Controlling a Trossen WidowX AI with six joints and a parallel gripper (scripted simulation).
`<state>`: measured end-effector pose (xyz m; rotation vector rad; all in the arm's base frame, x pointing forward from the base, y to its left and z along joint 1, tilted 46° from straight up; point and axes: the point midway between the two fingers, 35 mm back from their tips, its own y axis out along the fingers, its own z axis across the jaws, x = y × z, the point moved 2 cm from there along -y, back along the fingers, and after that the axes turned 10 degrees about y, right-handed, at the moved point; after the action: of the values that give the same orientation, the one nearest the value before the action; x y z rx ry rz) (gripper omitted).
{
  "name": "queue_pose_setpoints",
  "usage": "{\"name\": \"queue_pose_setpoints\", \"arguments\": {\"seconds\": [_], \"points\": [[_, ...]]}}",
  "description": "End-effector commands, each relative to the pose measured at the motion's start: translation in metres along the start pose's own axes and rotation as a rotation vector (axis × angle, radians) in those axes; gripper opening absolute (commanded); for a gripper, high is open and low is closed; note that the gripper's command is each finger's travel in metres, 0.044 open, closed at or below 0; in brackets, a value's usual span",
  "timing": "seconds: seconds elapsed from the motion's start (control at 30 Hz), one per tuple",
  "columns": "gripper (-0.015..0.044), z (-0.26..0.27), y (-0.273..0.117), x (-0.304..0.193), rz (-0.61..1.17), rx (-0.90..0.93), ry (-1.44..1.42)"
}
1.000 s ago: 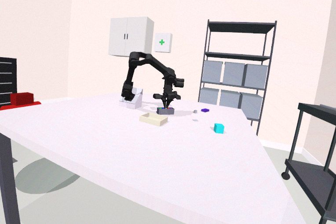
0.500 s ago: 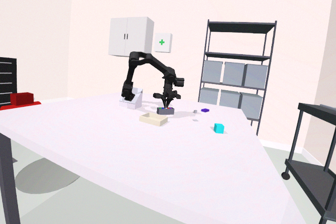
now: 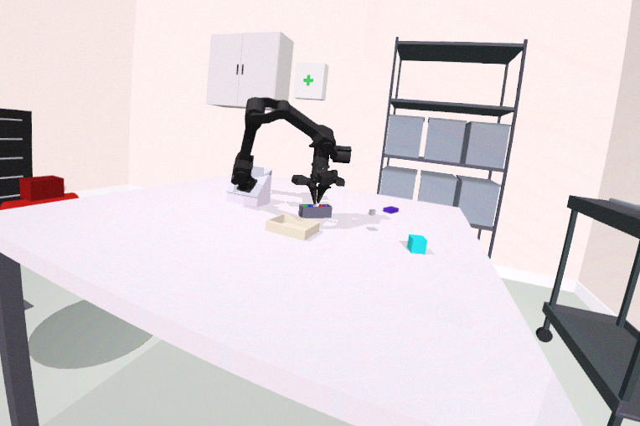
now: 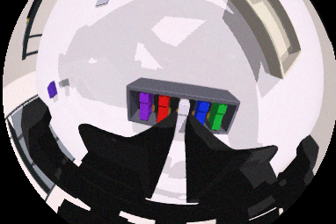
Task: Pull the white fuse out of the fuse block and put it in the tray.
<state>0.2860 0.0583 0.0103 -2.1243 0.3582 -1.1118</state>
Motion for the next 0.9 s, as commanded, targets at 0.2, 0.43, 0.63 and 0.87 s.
{"name": "queue_pose_setpoints", "arguments": {"seconds": [0.2, 0.43, 0.63, 0.87], "points": [[0.0, 0.001, -0.006, 0.0, 0.003, 0.003, 0.002], [0.0, 0.001, -0.01, 0.0, 0.003, 0.003, 0.002], [0.0, 0.001, -0.013, 0.0, 0.002, 0.003, 0.002], [0.0, 0.001, -0.016, 0.0, 0.002, 0.003, 0.001]]}}
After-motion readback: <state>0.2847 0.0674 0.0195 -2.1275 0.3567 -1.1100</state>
